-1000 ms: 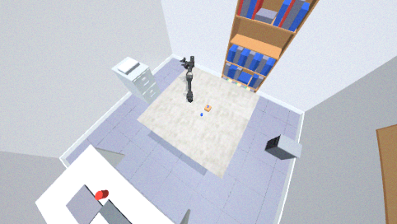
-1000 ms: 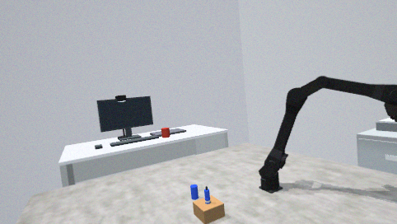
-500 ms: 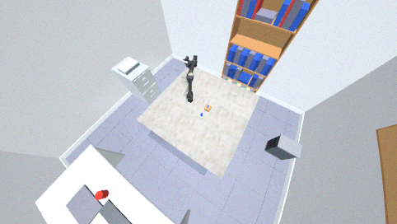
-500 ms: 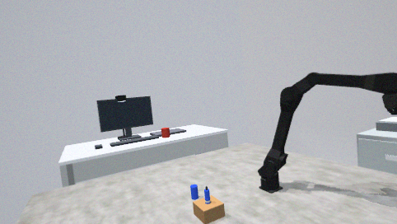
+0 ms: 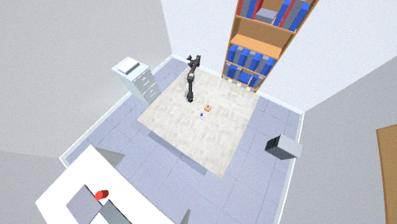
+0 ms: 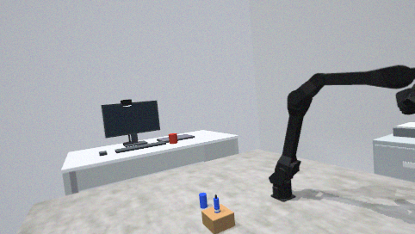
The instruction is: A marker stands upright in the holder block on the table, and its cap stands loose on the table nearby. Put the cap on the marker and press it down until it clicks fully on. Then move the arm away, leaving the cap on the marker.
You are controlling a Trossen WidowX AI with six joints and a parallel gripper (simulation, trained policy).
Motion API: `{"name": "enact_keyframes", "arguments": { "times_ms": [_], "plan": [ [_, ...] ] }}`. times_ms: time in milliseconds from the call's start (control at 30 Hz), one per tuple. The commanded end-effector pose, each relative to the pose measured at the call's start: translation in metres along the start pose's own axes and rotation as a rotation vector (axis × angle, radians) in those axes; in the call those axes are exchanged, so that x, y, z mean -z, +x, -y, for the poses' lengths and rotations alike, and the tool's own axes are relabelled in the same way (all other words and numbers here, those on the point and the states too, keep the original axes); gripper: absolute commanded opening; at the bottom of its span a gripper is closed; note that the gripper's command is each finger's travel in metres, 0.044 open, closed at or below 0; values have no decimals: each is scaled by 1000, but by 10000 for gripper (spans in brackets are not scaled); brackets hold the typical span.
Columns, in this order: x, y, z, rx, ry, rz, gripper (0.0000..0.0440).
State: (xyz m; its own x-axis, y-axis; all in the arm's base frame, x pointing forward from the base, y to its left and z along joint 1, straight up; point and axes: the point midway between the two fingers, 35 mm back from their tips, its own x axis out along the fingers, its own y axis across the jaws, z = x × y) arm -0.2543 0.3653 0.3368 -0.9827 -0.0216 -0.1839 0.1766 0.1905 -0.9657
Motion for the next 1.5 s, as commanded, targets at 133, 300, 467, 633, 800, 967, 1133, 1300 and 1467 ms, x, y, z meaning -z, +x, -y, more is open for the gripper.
{"name": "enact_keyframes", "arguments": {
  "times_ms": [133, 300, 467, 633, 800, 967, 1133, 1300, 1467],
  "plan": [
    [7, -27, 1, -44, 14, -71, 332],
    [10, -44, -1, -70, 28, -113, 332],
    [12, -61, -2, -96, 42, -154, 332],
    [14, -79, -4, -121, 56, -194, 332],
    [15, -96, -7, -147, 71, -235, 332],
    [16, -114, -10, -173, 86, -276, 332],
    [16, -133, -14, -202, 102, -320, 330],
    [15, -153, -19, -232, 116, -365, 329],
    [12, -174, -24, -262, 131, -410, 329]
  ]
}}
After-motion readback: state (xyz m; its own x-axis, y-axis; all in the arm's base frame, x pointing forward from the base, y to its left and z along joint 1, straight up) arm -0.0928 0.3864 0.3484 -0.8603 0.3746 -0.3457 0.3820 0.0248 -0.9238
